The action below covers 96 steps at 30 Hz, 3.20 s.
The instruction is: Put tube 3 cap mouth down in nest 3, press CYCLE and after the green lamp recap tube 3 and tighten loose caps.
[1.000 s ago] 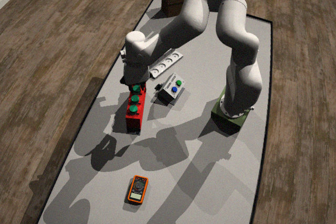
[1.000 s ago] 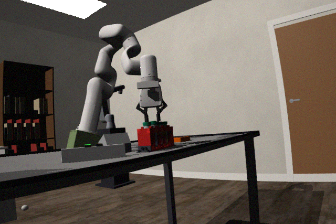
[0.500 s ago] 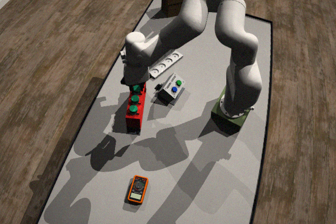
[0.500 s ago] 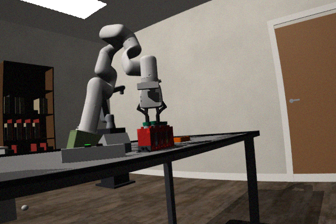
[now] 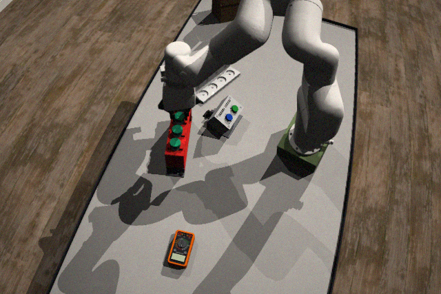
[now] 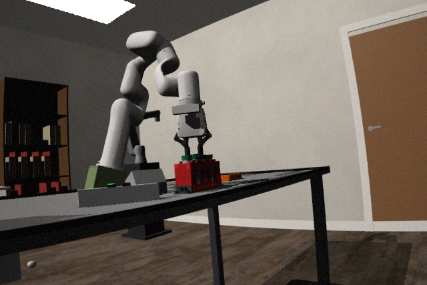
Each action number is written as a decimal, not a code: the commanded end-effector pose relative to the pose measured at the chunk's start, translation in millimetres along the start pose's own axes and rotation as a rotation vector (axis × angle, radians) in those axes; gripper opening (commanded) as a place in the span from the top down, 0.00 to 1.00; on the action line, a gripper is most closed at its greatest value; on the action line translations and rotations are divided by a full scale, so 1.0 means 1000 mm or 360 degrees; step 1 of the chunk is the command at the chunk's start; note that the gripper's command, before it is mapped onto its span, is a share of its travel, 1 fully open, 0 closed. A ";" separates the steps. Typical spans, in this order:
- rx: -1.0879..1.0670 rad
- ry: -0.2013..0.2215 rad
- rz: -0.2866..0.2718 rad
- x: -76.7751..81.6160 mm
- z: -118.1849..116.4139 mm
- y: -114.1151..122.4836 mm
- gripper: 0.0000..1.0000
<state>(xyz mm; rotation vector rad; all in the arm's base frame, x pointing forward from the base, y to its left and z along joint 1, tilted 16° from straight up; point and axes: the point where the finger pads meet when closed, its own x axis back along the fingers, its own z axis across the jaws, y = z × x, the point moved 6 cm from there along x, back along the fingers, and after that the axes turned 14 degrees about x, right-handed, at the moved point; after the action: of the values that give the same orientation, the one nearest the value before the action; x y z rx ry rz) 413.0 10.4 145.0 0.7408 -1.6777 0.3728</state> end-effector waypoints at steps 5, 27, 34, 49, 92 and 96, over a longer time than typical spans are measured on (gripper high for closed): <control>-0.0327 0.0001 0.0008 0.001 -0.001 -0.001 1.00; -0.1100 -0.0001 0.0008 0.000 -0.001 -0.001 0.54; -0.1100 -0.0001 0.0008 0.000 -0.001 -0.001 0.54; -0.0400 0.0001 0.0008 0.001 -0.001 -0.001 0.54; -0.0380 0.0001 0.0008 0.001 -0.001 -0.001 1.00; -0.0593 0.0000 0.0008 0.000 -0.001 -0.001 1.00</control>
<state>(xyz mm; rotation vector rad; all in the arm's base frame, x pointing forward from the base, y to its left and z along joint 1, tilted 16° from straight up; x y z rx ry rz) 413.2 10.0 144.6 0.5537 -1.6906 0.1491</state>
